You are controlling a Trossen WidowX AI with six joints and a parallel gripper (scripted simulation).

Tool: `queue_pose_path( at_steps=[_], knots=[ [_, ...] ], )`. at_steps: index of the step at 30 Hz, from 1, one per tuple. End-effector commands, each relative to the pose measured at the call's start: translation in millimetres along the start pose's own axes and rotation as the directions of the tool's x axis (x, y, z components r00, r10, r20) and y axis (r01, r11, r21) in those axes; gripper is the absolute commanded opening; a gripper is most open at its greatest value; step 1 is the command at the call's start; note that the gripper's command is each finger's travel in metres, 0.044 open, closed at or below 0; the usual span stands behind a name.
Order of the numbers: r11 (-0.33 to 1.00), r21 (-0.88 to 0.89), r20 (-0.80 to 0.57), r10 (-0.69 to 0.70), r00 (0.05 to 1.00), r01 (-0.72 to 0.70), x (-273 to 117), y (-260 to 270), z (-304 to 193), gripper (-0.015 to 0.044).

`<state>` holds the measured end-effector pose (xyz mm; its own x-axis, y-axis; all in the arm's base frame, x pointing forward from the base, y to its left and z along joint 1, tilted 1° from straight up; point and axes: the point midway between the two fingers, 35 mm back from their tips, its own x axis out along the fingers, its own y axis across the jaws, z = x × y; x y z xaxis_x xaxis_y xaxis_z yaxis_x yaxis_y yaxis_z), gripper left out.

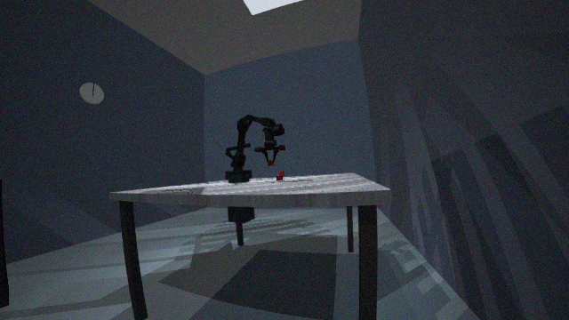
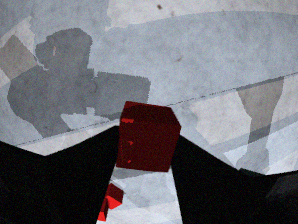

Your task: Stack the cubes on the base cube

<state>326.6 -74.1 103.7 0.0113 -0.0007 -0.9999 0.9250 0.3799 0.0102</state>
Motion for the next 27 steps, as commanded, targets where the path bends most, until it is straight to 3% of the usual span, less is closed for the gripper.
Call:
queue_pose_path(
  at_steps=[1,14,27],
  knots=[
    [0.995,-0.097,0.003,0.001,1.000,0.000,-1,4,-13,0.0105],
    [0.909,-0.416,-0.001,0.003,1.000,-0.003,0,17,-53,0.0105],
    [0.725,-0.689,-0.004,0.004,1.000,-0.006,2,24,-94,0.0105]
  ],
)
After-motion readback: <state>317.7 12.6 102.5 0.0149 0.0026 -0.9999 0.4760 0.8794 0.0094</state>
